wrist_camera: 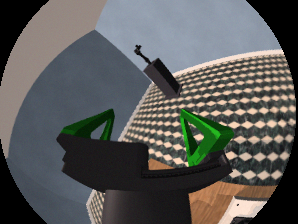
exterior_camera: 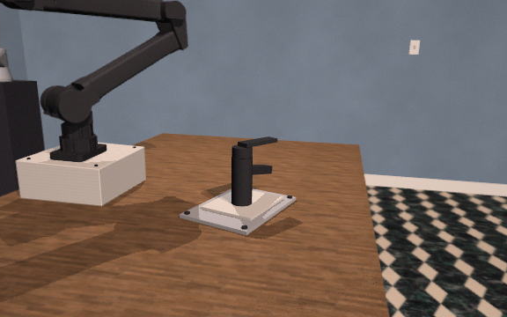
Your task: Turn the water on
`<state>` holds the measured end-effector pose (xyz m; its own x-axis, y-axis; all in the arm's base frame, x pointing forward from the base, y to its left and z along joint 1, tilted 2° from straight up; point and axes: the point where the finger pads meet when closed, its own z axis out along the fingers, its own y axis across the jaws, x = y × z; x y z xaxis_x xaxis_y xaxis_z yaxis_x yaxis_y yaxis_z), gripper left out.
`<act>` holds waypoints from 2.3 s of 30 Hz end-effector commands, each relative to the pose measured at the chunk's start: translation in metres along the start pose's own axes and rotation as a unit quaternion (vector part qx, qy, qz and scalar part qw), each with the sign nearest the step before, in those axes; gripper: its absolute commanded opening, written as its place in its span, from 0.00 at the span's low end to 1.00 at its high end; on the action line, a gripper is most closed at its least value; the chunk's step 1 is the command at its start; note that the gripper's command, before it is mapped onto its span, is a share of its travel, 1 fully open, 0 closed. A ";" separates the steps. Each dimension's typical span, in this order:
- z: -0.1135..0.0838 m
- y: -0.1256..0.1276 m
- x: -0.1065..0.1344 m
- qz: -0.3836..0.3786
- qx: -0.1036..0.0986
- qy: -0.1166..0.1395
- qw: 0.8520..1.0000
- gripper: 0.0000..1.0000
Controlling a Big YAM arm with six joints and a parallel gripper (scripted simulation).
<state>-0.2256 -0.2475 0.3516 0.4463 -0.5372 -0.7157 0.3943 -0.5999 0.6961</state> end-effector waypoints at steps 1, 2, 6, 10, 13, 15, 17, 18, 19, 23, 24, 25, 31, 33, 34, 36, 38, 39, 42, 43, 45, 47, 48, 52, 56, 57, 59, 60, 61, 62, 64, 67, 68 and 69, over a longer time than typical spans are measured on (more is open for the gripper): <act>0.000 0.003 -0.003 0.001 -0.003 -0.003 1.000 1.00; 0.000 0.003 -0.003 0.001 -0.003 -0.003 1.000 1.00; 0.000 0.003 -0.003 0.001 -0.003 -0.003 1.000 1.00; 0.000 0.003 -0.003 0.001 -0.003 -0.003 1.000 1.00; 0.000 0.003 -0.003 0.001 -0.003 -0.003 1.000 1.00; 0.000 0.003 -0.003 0.001 -0.003 -0.003 1.000 1.00; 0.000 0.003 -0.003 0.001 -0.003 -0.003 1.000 1.00; 0.000 0.003 -0.003 0.001 -0.003 -0.003 1.000 1.00; 0.000 0.003 -0.003 0.001 -0.003 -0.003 1.000 1.00; 0.000 0.003 -0.003 0.001 -0.003 -0.003 1.000 1.00; 0.000 0.003 -0.003 0.001 -0.003 -0.003 1.000 1.00; 0.000 0.003 -0.003 0.001 -0.003 -0.003 1.000 1.00; 0.000 0.003 -0.003 0.001 -0.003 -0.003 1.000 1.00; 0.000 0.003 -0.003 0.001 -0.003 -0.003 1.000 1.00; 0.000 0.003 -0.003 0.001 -0.003 -0.003 1.000 1.00; -0.001 0.015 -0.015 0.007 -0.013 -0.012 1.000 1.00; -0.001 0.017 -0.014 0.004 -0.014 -0.008 1.000 1.00; -0.001 0.019 -0.013 0.001 -0.015 -0.006 1.000 1.00; 0.000 0.029 -0.009 -0.011 -0.022 0.007 1.000 1.00; 0.000 0.033 -0.006 -0.017 -0.025 0.014 0.999 1.00; 0.001 0.041 0.003 -0.034 -0.032 0.032 0.998 1.00; 0.001 0.053 0.016 -0.056 -0.042 0.056 0.996 1.00; 0.000 0.059 0.024 -0.069 -0.048 0.070 0.994 1.00; -0.002 0.073 0.042 -0.100 -0.063 0.101 0.988 1.00; -0.010 0.099 0.077 -0.159 -0.095 0.157 0.970 1.00; -0.010 0.099 0.077 -0.159 -0.095 0.157 0.970 1.00; -0.015 0.109 0.091 -0.182 -0.108 0.178 0.961 1.00; -0.021 0.119 0.106 -0.206 -0.123 0.199 0.950 1.00; -0.021 0.119 0.106 -0.206 -0.123 0.199 0.950 1.00; -0.021 0.119 0.106 -0.206 -0.123 0.199 0.950 1.00; -0.028 0.129 0.121 -0.232 -0.139 0.220 0.937 1.00; -0.037 0.139 0.137 -0.258 -0.156 0.241 0.922 1.00; -0.037 0.139 0.137 -0.258 -0.156 0.241 0.922 1.00; -0.047 0.149 0.154 -0.286 -0.176 0.262 0.905 1.00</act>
<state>-0.0807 -0.3739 0.3245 0.4383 0.1544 -0.8855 0.8181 -0.4764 0.3219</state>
